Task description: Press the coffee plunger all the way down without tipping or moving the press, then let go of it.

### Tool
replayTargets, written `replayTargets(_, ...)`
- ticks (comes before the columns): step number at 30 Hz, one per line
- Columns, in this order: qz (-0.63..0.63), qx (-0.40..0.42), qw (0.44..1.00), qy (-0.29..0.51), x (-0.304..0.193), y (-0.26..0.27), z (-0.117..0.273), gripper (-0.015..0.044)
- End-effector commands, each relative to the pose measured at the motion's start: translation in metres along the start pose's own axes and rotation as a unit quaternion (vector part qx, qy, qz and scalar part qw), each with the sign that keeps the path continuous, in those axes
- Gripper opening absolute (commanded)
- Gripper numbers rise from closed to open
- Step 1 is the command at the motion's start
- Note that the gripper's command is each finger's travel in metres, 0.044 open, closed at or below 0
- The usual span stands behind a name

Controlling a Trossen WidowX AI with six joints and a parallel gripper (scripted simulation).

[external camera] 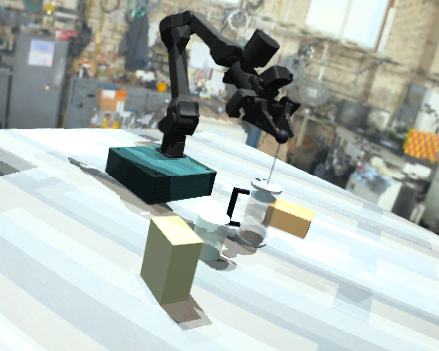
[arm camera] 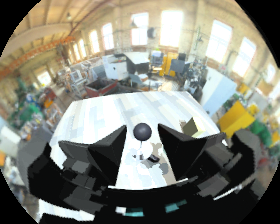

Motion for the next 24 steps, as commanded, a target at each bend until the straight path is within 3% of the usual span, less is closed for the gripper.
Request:
replayTargets(1,0.003,0.000,1.000,0.003,-0.002,0.000,-0.001,0.0125)
replayTargets(24,0.003,0.000,1.000,0.002,-0.015,-0.002,-0.012,0.0117)
Point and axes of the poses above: the point midway between the two fingers, 35 mm back from their tips, its own z axis back along the fingers, its own y axis across the jaws, x = y × z, the point moved 4 cm from there along z, back along the fingers, and after that the axes turned 8 degrees about -z, right-handed, at the moved point
